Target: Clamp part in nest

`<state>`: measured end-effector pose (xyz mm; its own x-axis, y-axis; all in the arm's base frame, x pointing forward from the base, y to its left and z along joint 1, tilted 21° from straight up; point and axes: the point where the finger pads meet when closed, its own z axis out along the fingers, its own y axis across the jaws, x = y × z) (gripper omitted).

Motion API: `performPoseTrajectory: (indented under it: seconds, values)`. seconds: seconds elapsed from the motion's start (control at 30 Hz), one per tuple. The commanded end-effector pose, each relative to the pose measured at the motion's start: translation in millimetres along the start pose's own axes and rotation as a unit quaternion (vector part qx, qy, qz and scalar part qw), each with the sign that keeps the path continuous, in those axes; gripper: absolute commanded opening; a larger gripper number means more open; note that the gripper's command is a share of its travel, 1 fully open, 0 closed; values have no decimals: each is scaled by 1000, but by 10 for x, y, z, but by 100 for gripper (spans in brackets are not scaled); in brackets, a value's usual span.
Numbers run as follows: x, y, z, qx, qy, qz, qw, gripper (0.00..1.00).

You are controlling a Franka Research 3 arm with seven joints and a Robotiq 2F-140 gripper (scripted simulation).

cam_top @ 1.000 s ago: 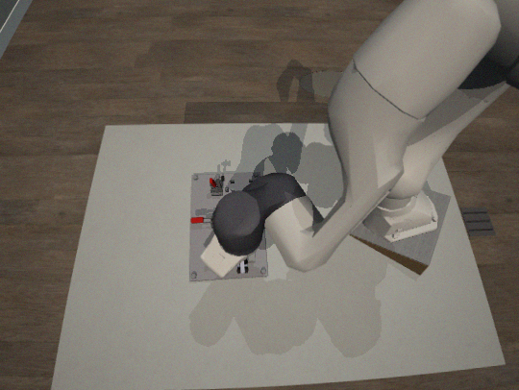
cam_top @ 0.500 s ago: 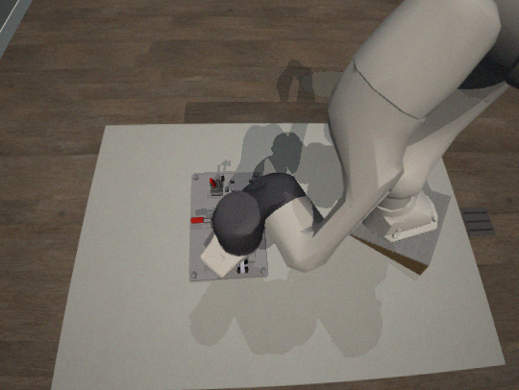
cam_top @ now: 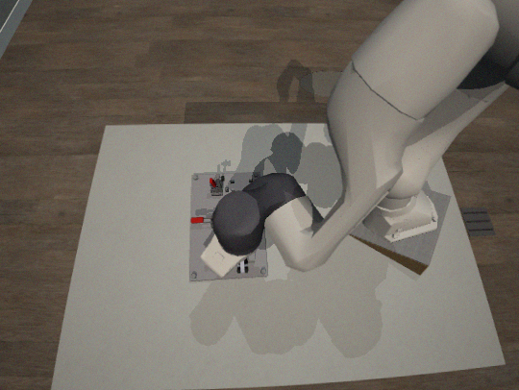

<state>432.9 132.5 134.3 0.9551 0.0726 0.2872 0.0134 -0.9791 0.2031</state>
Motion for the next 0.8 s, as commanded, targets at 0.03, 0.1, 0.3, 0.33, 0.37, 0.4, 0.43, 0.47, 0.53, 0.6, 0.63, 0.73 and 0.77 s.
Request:
performPoseTrajectory:
  seconds: [0.03, 0.1, 0.3, 0.33, 0.37, 0.4, 0.43, 0.47, 0.53, 0.6, 0.63, 0.73, 0.77]
  values:
    - [7, 2, 19, 0, 2, 2, 1000, 0]
    - [7, 4, 27, 0, 2, 2, 1000, 0]
    - [7, 7, 39, 0, 2, 2, 1000, 0]
    - [7, 8, 40, 0, 2, 2, 1000, 0]
    - [7, 8, 42, 0, 2, 2, 1000, 0]
    - [7, 8, 42, 0, 2, 2, 1000, 0]
    - [7, 8, 42, 0, 2, 2, 1000, 0]
    - [7, 8, 42, 0, 2, 2, 1000, 0]
    - [7, 8, 42, 0, 2, 2, 1000, 0]
    - [7, 8, 42, 0, 2, 2, 1000, 0]
    - [7, 8, 42, 0, 2, 2, 1000, 0]
    - [7, 8, 42, 0, 2, 2, 1000, 0]
    - [7, 8, 42, 0, 2, 2, 1000, 0]
